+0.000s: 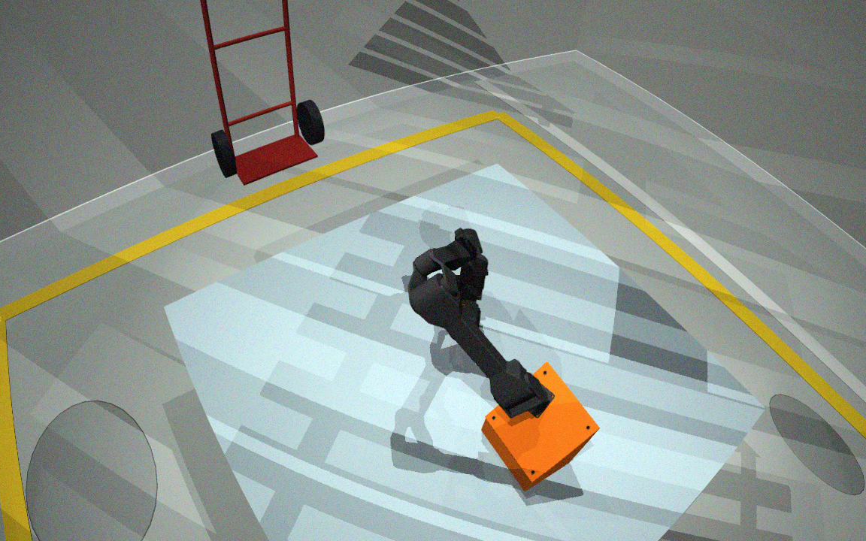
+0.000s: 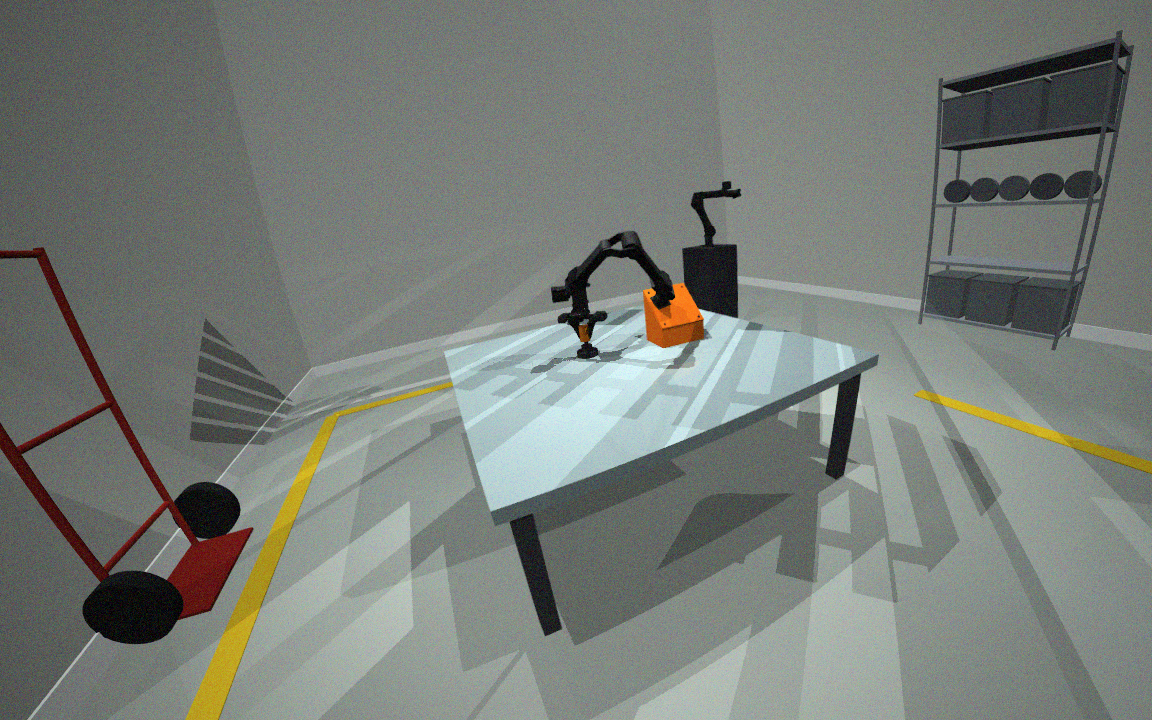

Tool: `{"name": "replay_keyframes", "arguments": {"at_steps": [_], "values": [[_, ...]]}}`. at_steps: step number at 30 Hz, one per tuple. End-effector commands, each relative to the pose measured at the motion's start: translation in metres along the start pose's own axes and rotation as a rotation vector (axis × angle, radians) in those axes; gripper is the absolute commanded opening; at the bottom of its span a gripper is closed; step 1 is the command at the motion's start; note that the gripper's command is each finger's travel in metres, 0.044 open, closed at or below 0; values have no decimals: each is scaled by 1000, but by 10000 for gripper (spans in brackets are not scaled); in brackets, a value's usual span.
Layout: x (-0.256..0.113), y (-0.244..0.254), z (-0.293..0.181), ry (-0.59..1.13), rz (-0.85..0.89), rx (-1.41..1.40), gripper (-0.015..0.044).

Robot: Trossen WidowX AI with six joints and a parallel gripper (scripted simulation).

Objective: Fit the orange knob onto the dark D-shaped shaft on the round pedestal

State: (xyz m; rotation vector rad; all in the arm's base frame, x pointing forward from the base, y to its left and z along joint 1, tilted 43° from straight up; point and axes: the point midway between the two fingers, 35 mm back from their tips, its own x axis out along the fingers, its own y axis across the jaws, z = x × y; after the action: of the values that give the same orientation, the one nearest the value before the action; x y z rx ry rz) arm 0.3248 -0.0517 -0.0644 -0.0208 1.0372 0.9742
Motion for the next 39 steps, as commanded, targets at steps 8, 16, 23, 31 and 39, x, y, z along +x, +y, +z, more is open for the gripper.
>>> {"name": "replay_keyframes", "arguments": {"at_steps": [8,16,23,31,39], "values": [[-1,1,-1,-2,-6,-8,0],[0,3,-3,-2,-6,-8,0],[2,2,-2,-2,-6,-8,0],[0,2,-2,-2,-6,-8,0],[-3,1,-1,-2,-6,-96,0]]}}
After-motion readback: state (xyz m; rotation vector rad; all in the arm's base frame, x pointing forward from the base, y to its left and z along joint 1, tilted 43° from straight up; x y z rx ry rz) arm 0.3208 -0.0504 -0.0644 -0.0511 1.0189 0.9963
